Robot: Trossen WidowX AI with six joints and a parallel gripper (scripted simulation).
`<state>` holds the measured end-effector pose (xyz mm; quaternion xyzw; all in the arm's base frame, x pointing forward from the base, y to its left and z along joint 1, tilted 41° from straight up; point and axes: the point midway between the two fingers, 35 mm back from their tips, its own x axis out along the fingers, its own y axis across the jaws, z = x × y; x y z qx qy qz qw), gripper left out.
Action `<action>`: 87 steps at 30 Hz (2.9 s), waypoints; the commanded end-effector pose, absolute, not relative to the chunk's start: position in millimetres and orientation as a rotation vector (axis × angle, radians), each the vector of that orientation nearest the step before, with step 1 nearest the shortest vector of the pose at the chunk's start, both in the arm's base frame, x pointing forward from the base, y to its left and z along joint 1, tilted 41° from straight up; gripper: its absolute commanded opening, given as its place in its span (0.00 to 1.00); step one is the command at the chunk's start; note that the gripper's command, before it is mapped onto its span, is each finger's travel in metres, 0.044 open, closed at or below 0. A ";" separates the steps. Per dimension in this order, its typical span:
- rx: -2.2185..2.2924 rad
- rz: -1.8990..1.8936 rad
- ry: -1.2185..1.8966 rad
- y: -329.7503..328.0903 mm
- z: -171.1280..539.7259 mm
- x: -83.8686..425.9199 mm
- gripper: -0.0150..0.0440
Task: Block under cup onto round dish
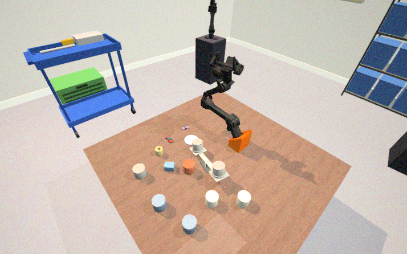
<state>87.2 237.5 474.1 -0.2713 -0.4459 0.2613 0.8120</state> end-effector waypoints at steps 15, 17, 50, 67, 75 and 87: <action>-0.574 0.816 -0.383 306.9 359.9 130.1 1.00; -0.571 0.824 -0.312 310.4 345.6 134.6 1.00; -0.508 0.354 0.645 252.8 144.3 184.3 1.00; -0.487 -0.201 0.812 168.9 103.0 184.9 1.00; -0.501 -0.469 0.761 131.2 107.3 183.4 1.00; -0.556 -0.628 0.718 107.6 118.3 186.8 1.00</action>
